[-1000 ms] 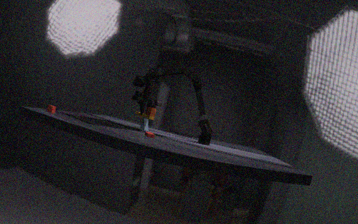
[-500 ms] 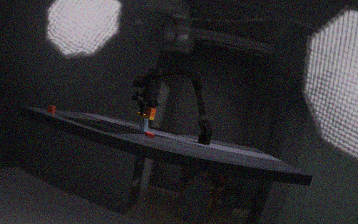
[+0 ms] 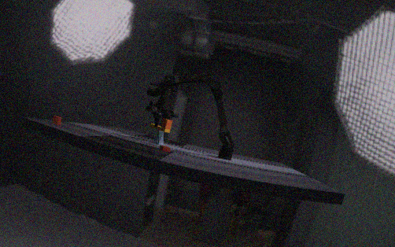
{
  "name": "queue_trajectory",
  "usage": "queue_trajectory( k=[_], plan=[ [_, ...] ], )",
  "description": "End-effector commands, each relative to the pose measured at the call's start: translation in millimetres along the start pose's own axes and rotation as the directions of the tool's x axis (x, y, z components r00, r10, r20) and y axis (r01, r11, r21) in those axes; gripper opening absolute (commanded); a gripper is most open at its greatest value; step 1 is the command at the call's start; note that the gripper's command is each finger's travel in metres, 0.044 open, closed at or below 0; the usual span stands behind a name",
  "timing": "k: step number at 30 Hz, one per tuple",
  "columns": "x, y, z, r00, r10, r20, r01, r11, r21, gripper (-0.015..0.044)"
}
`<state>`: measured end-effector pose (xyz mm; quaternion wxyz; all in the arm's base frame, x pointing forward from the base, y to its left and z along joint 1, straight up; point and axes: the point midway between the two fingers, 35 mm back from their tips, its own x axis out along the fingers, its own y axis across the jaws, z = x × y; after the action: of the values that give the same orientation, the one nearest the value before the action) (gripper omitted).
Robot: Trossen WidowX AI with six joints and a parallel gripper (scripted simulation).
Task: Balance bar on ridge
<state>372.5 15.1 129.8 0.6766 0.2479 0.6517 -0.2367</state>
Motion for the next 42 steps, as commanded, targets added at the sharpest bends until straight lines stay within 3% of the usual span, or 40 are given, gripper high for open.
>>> queue_trajectory(
  k=[1, 42],
  plan=[
    [0.7, 0.0, -0.1, 1.0, -0.001, 0.001, 0.001, 1.0, -0.003, 0.0],
    [4.3, 0.0, -0.2, 1.0, -0.001, 0.001, 0.001, 1.0, -0.003, 0.0]
  ],
)
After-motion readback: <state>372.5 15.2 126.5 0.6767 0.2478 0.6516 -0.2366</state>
